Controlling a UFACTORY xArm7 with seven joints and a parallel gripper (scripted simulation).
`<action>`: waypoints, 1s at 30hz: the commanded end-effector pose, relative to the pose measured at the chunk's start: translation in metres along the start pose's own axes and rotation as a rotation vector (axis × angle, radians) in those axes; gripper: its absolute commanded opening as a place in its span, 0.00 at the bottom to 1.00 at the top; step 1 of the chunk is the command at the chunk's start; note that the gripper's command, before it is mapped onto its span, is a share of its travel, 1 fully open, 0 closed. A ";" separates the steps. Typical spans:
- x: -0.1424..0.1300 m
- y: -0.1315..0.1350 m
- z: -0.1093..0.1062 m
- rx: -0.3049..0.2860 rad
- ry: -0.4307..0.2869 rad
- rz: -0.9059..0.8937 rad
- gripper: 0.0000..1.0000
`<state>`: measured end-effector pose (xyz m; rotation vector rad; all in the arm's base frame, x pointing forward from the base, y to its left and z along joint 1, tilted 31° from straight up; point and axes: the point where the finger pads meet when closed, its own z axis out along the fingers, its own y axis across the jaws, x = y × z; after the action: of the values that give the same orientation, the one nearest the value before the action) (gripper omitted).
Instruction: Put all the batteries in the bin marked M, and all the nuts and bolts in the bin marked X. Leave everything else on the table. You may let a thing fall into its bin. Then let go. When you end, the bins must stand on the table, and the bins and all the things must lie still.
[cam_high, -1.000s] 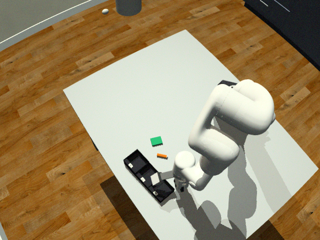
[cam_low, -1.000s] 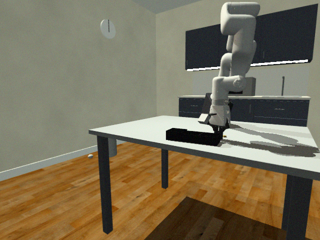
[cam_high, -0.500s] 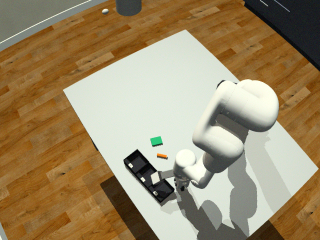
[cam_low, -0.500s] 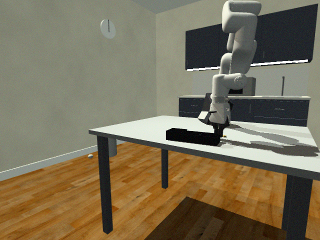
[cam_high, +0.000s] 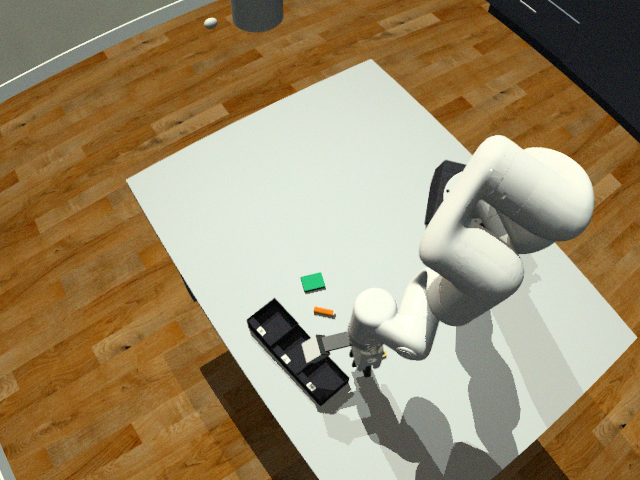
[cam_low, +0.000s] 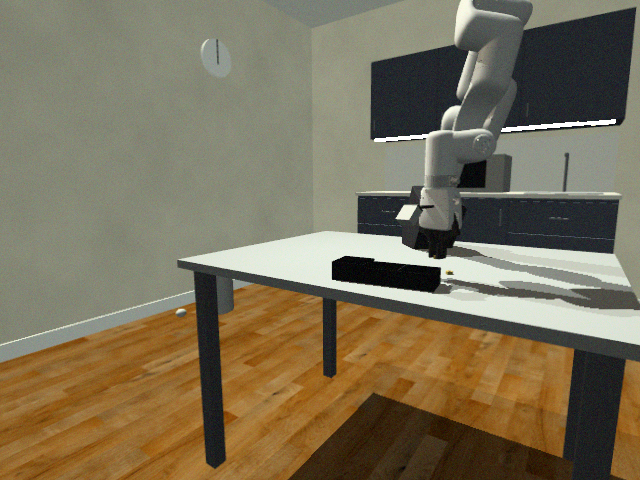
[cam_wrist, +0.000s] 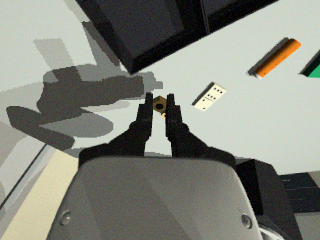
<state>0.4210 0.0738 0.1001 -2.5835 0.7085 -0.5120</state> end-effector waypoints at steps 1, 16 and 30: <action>0.001 -0.001 -0.008 -0.008 -0.011 0.001 0.00; 0.001 -0.001 -0.008 -0.008 -0.011 0.001 0.00; 0.029 0.022 -0.015 -0.008 -0.010 0.001 0.00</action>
<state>0.4220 0.0496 0.1099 -2.5924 0.7126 -0.4935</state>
